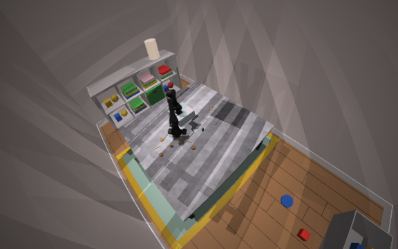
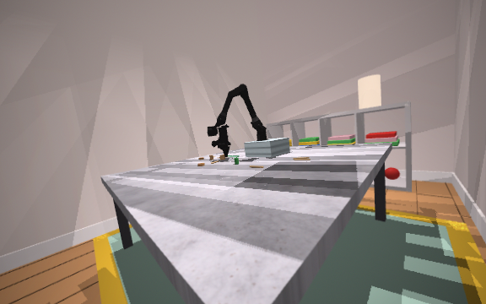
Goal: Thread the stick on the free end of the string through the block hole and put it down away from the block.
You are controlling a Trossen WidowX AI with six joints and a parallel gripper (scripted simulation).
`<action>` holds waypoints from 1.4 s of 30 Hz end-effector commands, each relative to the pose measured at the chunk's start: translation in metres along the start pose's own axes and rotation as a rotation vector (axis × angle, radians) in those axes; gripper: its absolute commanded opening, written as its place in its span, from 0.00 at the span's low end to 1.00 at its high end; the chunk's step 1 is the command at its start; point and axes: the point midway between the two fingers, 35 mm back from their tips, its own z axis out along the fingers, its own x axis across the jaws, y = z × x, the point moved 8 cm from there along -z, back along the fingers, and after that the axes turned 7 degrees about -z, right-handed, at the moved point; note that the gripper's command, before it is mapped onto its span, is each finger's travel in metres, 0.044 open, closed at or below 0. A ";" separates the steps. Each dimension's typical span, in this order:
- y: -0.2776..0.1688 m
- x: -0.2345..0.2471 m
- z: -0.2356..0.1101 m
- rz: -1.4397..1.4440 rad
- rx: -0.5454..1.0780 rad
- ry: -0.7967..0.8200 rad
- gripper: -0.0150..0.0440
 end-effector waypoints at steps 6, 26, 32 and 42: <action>0.003 0.000 -0.057 0.000 -0.001 0.000 0.46; 0.016 -0.001 -0.077 -0.838 -0.012 -0.005 0.46; 0.026 -0.003 -0.078 -1.428 -0.012 -0.010 0.46; 0.037 -0.004 -0.078 -1.951 -0.010 -0.014 0.46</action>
